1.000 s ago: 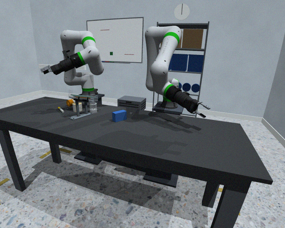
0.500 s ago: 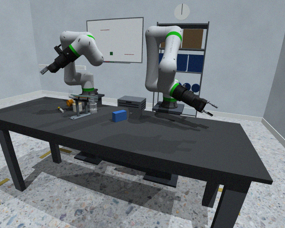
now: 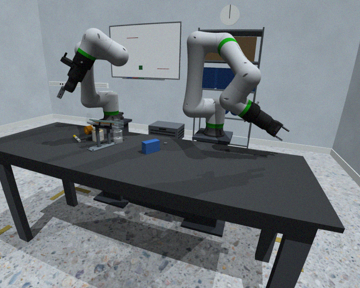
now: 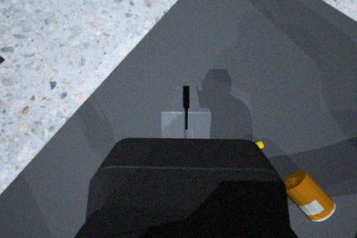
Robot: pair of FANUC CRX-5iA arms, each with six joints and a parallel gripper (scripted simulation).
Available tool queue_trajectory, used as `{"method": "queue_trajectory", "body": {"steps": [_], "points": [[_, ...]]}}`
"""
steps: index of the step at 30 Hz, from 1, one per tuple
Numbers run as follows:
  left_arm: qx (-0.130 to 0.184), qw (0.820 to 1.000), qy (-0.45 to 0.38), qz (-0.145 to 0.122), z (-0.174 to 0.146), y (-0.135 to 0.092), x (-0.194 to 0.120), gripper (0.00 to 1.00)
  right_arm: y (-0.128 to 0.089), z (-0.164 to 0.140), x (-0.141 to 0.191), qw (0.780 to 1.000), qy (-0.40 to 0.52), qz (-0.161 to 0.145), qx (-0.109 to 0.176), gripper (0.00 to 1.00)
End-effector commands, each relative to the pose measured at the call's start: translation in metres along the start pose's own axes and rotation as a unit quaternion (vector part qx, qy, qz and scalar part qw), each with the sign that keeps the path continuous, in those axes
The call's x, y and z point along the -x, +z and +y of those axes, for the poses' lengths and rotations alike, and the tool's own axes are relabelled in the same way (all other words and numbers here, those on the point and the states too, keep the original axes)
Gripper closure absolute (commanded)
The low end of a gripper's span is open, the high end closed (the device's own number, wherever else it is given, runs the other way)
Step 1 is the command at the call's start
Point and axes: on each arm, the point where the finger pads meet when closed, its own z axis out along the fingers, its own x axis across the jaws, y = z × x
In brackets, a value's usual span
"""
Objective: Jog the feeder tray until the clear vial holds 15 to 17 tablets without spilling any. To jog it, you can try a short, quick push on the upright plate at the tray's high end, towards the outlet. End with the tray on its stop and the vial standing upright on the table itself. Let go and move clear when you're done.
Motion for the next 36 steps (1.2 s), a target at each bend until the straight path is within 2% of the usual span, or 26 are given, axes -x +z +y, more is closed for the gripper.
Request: {"method": "queue_trajectory", "body": {"steps": [1, 3, 11, 15, 17, 19, 20, 22, 28, 32, 34, 36], "points": [[-0.065, 0.997, -0.03, -0.03, -0.028, 0.019, -0.014, 0.0, -0.006, 0.014, 0.012, 0.997, -0.05, 0.0, 0.061, 1.0], [-0.107, 0.991, -0.055, -0.05, -0.049, 0.028, -0.021, 0.0, -0.009, 0.02, 0.016, 0.995, -0.066, -0.006, 0.078, 1.0], [-0.217, 0.96, -0.131, -0.117, -0.102, 0.045, -0.041, 0.0, -0.032, 0.053, 0.045, 0.969, -0.172, -0.056, 0.168, 1.0], [-0.262, 0.937, -0.172, -0.153, -0.124, 0.049, -0.051, 0.0, -0.049, 0.069, 0.059, 0.948, -0.226, -0.09, 0.205, 1.0], [-0.262, 0.937, -0.172, -0.153, -0.124, 0.049, -0.051, 0.0, -0.049, 0.069, 0.059, 0.948, -0.226, -0.09, 0.205, 1.0], [-0.296, 0.913, -0.21, -0.186, -0.141, 0.052, -0.062, 0.0, -0.062, 0.081, 0.069, 0.929, -0.267, -0.119, 0.228, 1.0], [-0.303, 0.907, -0.219, -0.194, -0.145, 0.052, -0.065, 0.0, -0.067, 0.084, 0.072, 0.922, -0.28, -0.129, 0.235, 1.0], [-0.317, 0.894, -0.238, -0.211, -0.153, 0.053, -0.071, 0.0, -0.072, 0.088, 0.075, 0.914, -0.294, -0.139, 0.241, 1.0], [-0.35, 0.846, -0.305, -0.265, -0.177, 0.055, -0.096, 0.0, -0.073, 0.089, 0.076, 0.913, -0.296, -0.141, 0.242, 1.0], [-0.361, 0.812, -0.349, -0.298, -0.191, 0.056, -0.117, 0.0, -0.072, 0.089, 0.076, 0.913, -0.296, -0.141, 0.242, 1.0], [-0.361, 0.812, -0.349, -0.298, -0.191, 0.056, -0.117, 0.0, -0.072, 0.089, 0.076, 0.913, -0.296, -0.141, 0.242, 1.0], [-0.363, 0.789, -0.379, -0.319, -0.201, 0.056, -0.133, 0.0, -0.071, 0.09, 0.076, 0.913, -0.296, -0.141, 0.242, 1.0]]}}
